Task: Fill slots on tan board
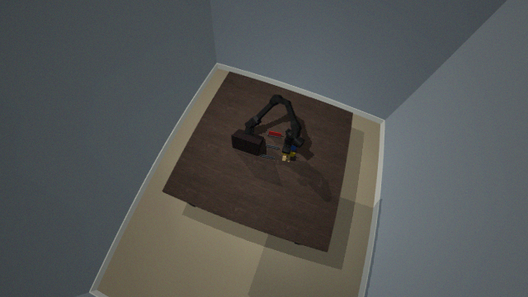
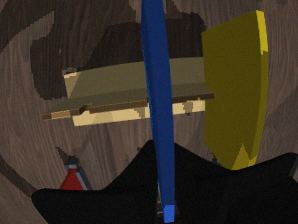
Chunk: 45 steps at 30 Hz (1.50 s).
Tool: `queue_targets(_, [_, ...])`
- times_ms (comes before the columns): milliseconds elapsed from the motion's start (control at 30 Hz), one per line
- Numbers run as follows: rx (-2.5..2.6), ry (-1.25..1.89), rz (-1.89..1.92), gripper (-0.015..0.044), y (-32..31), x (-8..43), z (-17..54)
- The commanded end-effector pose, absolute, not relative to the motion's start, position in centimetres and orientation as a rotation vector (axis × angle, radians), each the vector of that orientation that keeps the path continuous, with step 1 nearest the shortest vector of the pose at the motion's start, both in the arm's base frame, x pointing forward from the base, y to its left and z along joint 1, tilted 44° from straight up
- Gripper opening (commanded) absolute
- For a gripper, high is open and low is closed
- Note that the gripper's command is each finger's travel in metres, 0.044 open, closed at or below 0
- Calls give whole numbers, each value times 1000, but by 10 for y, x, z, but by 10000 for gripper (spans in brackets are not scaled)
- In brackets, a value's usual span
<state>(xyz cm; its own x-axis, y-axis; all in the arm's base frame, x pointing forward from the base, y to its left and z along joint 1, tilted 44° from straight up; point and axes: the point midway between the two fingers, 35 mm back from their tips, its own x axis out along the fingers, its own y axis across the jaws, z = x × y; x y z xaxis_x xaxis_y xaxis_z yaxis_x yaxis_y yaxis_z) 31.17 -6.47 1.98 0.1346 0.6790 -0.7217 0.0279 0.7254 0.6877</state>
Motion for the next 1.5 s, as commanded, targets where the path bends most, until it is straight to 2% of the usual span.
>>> queue_targets(0, [648, 1380, 521, 0, -64, 311, 18])
queue_targets(1467, [650, 1381, 520, 0, -63, 309, 18])
